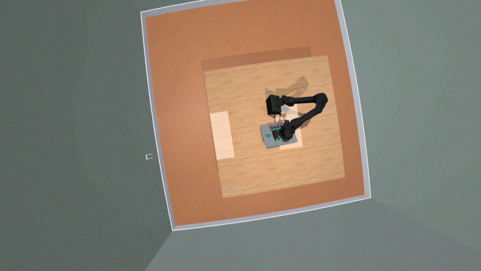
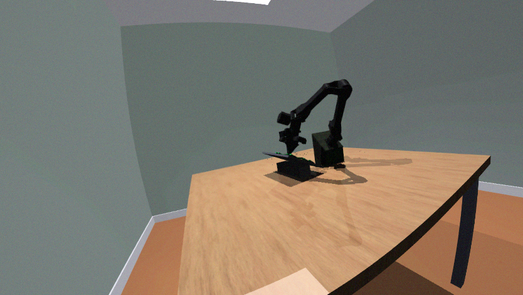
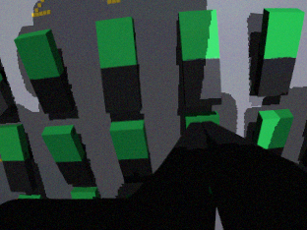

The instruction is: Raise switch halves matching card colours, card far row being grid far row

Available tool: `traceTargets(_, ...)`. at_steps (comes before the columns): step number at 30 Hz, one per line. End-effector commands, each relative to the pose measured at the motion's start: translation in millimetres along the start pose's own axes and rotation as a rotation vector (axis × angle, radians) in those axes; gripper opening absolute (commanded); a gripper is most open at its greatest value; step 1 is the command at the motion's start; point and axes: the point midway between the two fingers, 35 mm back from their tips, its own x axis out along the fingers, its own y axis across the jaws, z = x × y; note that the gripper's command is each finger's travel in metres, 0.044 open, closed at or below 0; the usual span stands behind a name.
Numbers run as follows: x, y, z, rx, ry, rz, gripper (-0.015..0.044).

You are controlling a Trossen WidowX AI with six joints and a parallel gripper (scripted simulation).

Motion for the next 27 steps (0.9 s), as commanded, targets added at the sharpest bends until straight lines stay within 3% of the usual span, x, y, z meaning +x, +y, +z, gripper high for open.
traceTargets(1, 1, -1, -1, 0.007, 0.003, -0.003, 0.0000)
traceTargets(6, -1, 0, 0, 0.002, 0.001, 0.000, 0.0000)
traceTargets(12, -62, -2, -3, 0.008, -0.020, -0.006, 0.0000)
traceTargets(17, -64, -3, -3, 0.008, -0.021, -0.006, 0.0000)
traceTargets(23, -64, -55, -3, 0.006, -0.021, -0.009, 0.0000)
traceTargets(27, -64, -62, -4, 0.006, -0.021, -0.009, 0.0000)
